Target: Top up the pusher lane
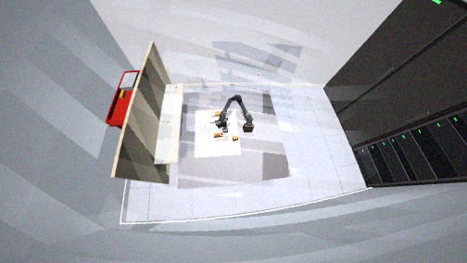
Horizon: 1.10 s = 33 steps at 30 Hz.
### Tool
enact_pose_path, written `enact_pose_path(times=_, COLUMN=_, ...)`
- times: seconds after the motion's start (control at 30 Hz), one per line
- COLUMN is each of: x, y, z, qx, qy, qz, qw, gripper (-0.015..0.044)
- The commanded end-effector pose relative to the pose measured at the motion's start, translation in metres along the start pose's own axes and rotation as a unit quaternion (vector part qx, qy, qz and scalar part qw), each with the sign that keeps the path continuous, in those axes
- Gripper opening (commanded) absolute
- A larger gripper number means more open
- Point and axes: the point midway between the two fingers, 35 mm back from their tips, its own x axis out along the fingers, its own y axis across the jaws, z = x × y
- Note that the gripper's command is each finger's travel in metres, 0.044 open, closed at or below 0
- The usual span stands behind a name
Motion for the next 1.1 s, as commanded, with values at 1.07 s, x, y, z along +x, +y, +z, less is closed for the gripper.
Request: enact_pose_path(times=1.07, x=-0.003, y=-0.002, z=0.02, qx=0.006, qy=-0.01, qz=0.0, qw=1.0, gripper=0.0)
